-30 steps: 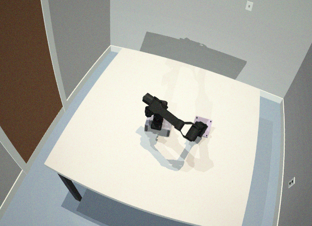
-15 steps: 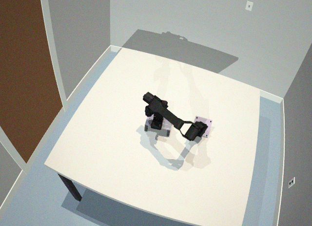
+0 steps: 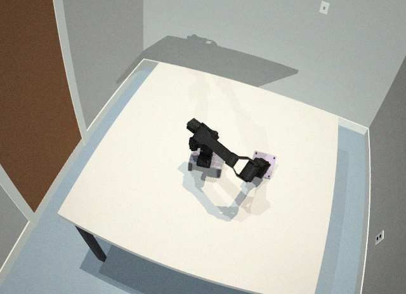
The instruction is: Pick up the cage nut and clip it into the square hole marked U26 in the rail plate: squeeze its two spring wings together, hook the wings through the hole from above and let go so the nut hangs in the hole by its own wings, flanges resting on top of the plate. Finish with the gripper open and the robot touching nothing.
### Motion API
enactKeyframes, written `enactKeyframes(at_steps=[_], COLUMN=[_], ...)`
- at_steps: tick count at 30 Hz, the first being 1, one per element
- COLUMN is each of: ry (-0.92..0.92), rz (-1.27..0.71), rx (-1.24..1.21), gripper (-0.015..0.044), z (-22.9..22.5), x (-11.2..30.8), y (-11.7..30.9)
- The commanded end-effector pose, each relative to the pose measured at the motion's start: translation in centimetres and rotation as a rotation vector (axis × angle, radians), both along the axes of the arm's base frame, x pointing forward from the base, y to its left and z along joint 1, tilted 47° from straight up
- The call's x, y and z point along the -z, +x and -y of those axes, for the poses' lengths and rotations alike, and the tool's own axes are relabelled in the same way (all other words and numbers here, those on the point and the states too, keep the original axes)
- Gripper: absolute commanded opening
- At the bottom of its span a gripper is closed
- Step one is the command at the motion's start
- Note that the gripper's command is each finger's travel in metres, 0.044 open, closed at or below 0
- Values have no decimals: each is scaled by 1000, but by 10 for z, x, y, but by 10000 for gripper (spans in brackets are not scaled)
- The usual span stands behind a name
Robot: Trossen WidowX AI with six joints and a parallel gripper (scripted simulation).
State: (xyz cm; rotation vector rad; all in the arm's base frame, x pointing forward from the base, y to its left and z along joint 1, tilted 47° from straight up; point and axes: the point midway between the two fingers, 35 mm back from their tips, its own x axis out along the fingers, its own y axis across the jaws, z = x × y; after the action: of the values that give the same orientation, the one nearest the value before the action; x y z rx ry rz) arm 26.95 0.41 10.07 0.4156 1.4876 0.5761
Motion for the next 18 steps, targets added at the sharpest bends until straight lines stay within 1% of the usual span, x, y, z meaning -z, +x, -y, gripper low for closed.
enactKeyframes(at_steps=[1, 18], ry=[15, 48], rz=[-7, -9], rx=[-2, -5], gripper=[37, 37], z=[-1, 0], x=[2, 3], y=[0, 1])
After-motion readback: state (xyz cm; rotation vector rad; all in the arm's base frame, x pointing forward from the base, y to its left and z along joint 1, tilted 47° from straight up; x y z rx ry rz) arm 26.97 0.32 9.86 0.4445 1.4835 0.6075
